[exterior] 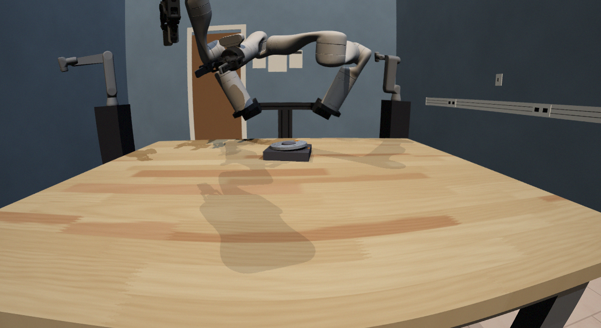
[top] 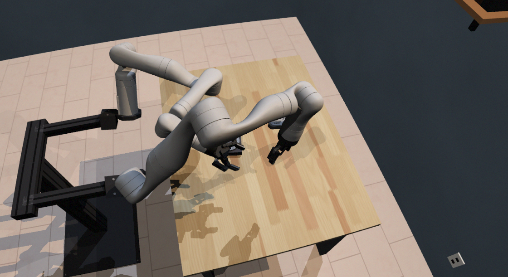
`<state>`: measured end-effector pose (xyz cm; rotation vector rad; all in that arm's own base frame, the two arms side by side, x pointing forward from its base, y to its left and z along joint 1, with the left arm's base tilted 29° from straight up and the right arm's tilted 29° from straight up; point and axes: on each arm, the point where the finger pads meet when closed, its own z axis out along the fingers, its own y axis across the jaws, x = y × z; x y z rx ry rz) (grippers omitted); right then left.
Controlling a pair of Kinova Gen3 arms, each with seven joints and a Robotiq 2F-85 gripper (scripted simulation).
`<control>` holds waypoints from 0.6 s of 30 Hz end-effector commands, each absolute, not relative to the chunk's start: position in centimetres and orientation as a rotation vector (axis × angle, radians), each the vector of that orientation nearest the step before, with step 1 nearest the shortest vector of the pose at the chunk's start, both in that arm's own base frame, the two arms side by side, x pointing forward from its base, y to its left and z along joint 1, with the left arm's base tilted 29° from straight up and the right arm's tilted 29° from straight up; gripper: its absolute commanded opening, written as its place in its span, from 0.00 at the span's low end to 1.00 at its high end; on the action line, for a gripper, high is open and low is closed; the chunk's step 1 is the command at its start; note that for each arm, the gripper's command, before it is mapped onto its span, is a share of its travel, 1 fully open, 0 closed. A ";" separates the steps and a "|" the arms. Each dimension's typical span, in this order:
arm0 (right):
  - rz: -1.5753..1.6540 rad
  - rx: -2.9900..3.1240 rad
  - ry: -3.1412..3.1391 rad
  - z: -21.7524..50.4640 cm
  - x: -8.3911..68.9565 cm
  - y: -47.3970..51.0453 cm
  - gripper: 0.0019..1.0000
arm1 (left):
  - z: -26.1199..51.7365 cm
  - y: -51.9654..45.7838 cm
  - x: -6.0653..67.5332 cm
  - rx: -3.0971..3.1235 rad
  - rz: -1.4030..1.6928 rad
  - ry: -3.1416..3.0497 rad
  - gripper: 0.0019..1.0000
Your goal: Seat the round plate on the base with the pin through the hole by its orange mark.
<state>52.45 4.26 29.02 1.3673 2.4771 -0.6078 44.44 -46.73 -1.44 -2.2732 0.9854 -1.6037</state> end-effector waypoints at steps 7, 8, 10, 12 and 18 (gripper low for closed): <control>-0.606 1.366 2.477 29.1 52.5 4.3 1.00 | -1.3 -46.8 44.4 -2.273 -1.607 0.985 1.00; -0.606 1.366 2.477 29.1 52.5 4.3 1.00 | -1.3 -46.8 44.4 -2.273 -1.607 0.985 1.00; -0.606 1.366 2.477 29.1 52.5 4.3 1.00 | -1.3 -46.8 44.4 -2.273 -1.607 0.985 1.00; -0.606 1.366 2.477 29.1 52.5 4.3 1.00 | -1.3 -46.8 44.4 -2.273 -1.607 0.985 1.00; -0.606 1.366 2.477 29.1 52.5 4.3 1.00 | -1.3 -46.8 44.4 -2.273 -1.607 0.985 0.10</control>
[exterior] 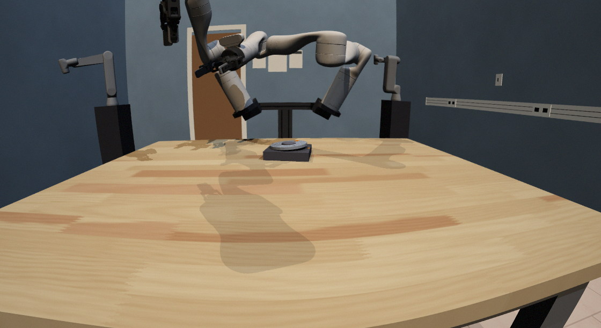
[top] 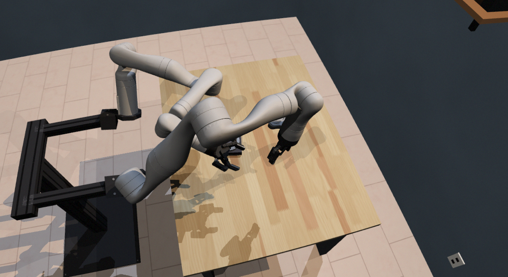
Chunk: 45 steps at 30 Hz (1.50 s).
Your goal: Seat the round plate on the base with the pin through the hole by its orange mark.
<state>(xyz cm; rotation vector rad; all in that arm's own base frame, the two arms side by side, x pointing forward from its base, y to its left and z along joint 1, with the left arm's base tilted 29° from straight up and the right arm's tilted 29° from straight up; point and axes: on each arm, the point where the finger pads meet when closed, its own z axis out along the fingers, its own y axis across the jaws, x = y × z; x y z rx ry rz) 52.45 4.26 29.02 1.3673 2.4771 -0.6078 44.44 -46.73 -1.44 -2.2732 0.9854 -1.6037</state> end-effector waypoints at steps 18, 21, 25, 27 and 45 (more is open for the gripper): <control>-0.580 1.415 2.491 29.4 52.4 0.4 1.00 | -1.6 -44.5 46.2 -2.206 -1.448 1.033 0.10; -0.565 1.440 2.497 29.6 52.2 -1.7 1.00 | -1.7 -43.2 47.0 -2.176 -1.365 1.057 0.10; -0.536 1.483 2.503 30.0 51.7 -5.3 1.00 | -1.8 -41.2 48.1 -2.130 -1.227 1.100 0.10; -0.518 1.507 2.505 30.2 51.3 -7.4 1.00 | -1.8 -40.0 48.6 -2.107 -1.146 1.125 0.10; -0.399 1.641 2.485 31.8 47.0 -19.5 1.00 | -1.0 -30.9 49.7 -1.975 -0.488 1.374 0.10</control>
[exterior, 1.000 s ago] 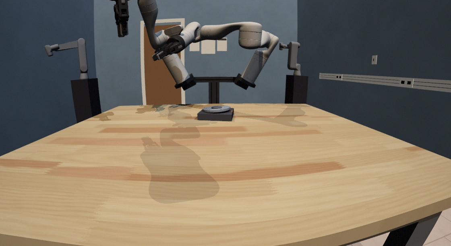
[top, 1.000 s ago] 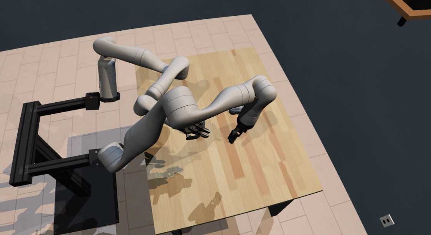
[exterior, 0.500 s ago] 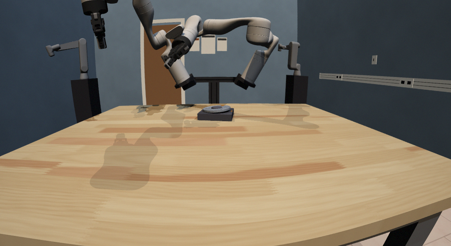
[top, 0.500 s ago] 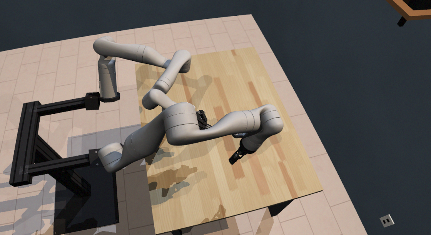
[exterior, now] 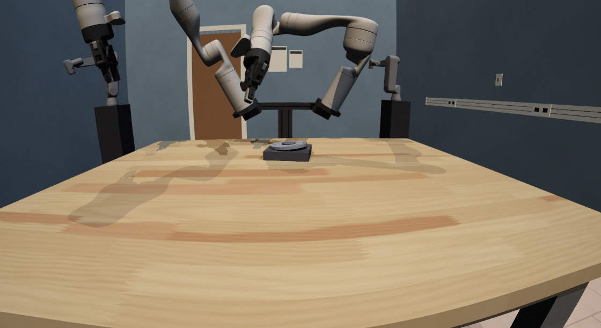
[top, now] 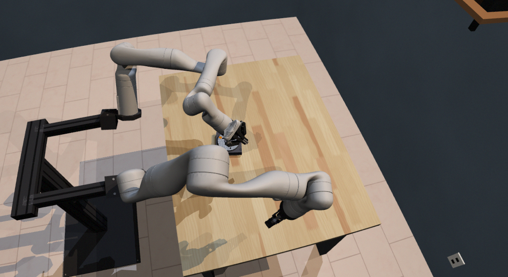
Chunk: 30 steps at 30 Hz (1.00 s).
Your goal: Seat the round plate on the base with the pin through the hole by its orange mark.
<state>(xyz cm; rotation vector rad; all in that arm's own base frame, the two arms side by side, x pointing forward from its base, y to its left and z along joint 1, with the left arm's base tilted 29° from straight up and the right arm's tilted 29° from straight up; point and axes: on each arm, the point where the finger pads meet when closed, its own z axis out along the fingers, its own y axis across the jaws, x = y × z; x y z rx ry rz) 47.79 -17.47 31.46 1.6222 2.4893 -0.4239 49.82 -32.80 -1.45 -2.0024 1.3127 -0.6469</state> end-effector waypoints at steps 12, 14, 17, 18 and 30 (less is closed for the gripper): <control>-0.354 1.685 2.462 32.5 44.4 -23.7 1.00 | 0.6 -26.5 47.9 -1.926 -0.092 1.592 0.10; -0.346 1.693 2.457 32.6 43.9 -24.5 1.00 | 0.9 -25.9 47.4 -1.919 -0.031 1.632 0.10; -0.334 1.704 2.449 32.9 43.1 -25.7 1.00 | 1.5 -25.2 46.7 -1.909 0.054 1.695 0.10; -0.330 1.708 2.446 32.9 42.8 -26.0 1.00 | 1.7 -25.0 46.5 -1.906 0.080 1.715 0.10; -0.291 1.746 2.409 33.8 39.4 -30.1 1.00 | 3.1 -23.8 44.7 -1.884 0.244 1.860 0.10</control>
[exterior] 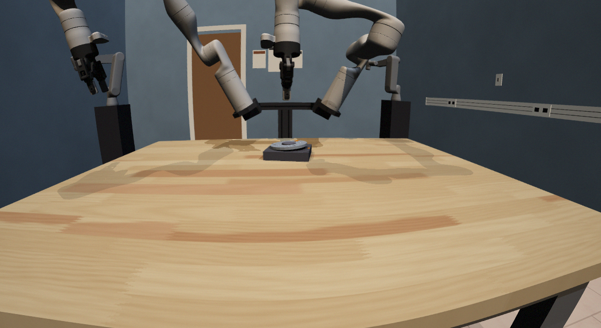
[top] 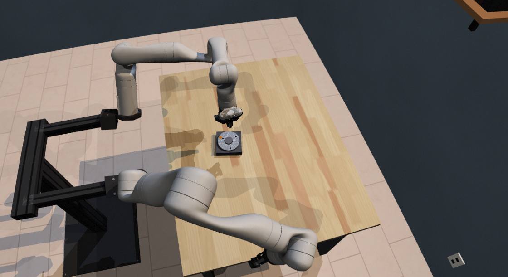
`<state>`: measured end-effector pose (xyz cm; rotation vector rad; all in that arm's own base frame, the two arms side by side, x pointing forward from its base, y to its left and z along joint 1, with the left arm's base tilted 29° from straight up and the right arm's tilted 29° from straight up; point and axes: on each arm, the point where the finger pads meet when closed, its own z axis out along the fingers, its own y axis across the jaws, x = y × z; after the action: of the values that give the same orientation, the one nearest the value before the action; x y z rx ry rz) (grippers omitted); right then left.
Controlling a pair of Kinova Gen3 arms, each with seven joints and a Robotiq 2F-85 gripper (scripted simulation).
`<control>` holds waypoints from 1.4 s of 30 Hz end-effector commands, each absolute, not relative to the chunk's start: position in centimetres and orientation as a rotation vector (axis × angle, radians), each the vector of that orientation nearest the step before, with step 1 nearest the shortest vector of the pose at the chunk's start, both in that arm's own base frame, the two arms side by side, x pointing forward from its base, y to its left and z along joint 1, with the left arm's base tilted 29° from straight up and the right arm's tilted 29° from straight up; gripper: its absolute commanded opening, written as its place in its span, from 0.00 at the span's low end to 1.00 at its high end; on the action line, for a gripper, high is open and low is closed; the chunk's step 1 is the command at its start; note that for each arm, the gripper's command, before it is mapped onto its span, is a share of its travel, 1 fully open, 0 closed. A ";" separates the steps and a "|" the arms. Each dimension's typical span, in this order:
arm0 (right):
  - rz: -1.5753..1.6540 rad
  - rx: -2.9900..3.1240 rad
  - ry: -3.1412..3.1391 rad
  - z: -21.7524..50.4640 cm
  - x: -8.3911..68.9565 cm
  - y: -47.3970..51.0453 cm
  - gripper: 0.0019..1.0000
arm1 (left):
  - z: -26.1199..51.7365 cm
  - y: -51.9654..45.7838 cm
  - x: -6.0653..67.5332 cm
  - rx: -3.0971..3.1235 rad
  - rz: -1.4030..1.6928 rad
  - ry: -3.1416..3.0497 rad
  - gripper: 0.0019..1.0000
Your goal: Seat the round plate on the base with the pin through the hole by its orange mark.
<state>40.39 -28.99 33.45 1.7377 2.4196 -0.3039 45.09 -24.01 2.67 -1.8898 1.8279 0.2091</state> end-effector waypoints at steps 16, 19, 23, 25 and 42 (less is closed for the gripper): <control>-0.253 1.791 2.346 35.0 34.1 -35.0 1.00 | 3.4 -23.7 44.3 -1.879 0.274 1.891 0.10; -0.248 1.798 2.332 35.2 33.0 -35.8 1.00 | 3.4 -23.7 44.3 -1.879 0.274 1.891 0.10; -0.242 1.808 2.313 35.5 31.4 -36.9 1.00 | 3.4 -23.6 44.4 -1.886 0.272 1.884 0.10; -0.241 1.811 2.308 35.6 31.0 -37.2 1.00 | 3.3 -23.5 44.5 -1.894 0.269 1.875 0.10; -0.239 1.845 2.224 37.1 24.2 -40.9 1.00 | -1.1 -17.4 49.8 -2.312 0.087 1.276 0.10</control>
<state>25.04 -40.43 36.81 1.8431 2.2358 -0.2393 48.53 -18.65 -0.17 -2.2339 1.4165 0.1413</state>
